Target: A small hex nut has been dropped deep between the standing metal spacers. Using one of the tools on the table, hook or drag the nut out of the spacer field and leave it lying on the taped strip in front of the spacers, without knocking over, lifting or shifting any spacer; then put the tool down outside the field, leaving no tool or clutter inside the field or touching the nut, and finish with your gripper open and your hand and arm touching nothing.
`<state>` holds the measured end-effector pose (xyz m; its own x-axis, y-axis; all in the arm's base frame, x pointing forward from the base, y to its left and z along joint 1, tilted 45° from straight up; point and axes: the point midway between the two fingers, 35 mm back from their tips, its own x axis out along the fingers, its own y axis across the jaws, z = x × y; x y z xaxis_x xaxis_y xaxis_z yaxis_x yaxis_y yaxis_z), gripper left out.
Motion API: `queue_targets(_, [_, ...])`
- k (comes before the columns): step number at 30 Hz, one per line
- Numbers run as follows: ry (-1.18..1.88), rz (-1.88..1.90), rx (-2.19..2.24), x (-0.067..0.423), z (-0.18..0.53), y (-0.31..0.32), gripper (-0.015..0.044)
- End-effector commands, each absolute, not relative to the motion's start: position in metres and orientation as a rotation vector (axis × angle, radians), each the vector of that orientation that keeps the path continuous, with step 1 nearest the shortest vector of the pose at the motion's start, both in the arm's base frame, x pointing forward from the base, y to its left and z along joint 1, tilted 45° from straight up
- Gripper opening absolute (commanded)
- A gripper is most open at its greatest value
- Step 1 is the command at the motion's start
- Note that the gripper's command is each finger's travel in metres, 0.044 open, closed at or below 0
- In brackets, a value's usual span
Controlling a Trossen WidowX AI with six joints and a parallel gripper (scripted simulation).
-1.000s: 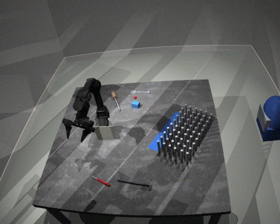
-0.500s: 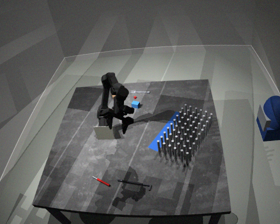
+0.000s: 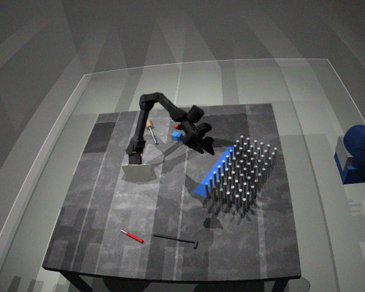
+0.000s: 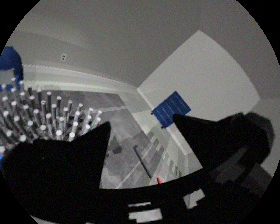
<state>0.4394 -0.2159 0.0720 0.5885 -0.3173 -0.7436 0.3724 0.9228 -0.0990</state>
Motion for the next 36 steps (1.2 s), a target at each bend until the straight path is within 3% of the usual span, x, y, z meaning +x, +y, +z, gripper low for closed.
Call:
queue_targets(1, [0.778,-0.311,0.115,0.454,0.084,-0.159,0.044])
queue_targets(9, [0.619,-0.09,0.206,0.467,0.11,-0.044,0.044])
queue_targets(17, [0.486,0.184,0.327,0.447,0.139,0.072,0.044])
queue_targets(36, [0.484,0.191,0.33,0.446,0.14,0.075,0.044])
